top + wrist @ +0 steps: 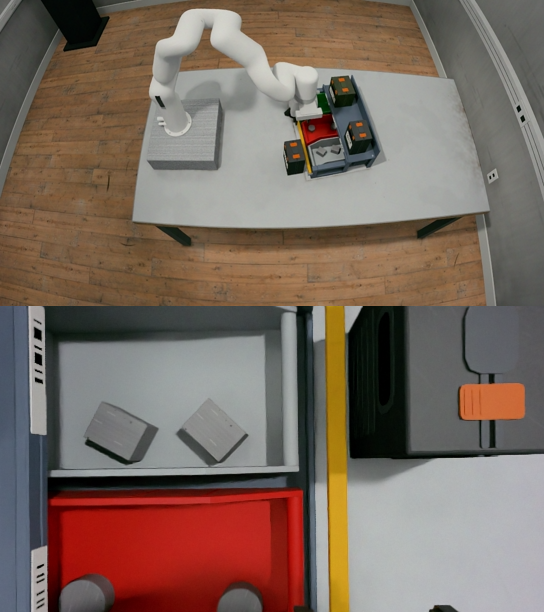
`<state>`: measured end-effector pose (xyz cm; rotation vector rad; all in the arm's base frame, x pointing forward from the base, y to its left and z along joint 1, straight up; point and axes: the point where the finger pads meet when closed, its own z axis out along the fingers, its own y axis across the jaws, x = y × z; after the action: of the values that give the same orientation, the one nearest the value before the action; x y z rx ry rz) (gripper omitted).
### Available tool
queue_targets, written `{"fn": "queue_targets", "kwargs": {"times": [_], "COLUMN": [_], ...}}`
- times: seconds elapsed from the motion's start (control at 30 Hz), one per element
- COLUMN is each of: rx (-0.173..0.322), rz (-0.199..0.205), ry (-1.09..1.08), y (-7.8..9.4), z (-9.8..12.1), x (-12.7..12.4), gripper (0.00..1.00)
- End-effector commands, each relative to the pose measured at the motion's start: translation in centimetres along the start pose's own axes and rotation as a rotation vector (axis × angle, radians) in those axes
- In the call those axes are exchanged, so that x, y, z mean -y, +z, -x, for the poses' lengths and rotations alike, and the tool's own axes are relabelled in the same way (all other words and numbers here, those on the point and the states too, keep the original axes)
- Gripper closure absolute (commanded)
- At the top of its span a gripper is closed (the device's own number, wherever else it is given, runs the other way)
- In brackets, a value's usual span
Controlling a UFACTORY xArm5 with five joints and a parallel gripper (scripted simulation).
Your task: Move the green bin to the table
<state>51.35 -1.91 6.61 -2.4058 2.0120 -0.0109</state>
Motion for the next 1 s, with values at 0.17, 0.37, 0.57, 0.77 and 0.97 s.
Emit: {"fn": "queue_targets", "kwargs": {"times": [0.17,0.37,0.57,0.77,0.97], "rx": [0.001,0.001,0.001,0.001,0.001], "rz": [-0.005,-0.005,-0.005,-0.005,-0.005], "ry": [0.0,0.0,0.0,0.0,0.0], "y": [1.2,2.3,3.2,4.1,5.1], "z": [0.0,0.0,0.0,0.0,0.0], "x": [0.2,0.2,0.2,0.2,0.2], "gripper": [0.52,0.52,0.52,0.52,0.52]}}
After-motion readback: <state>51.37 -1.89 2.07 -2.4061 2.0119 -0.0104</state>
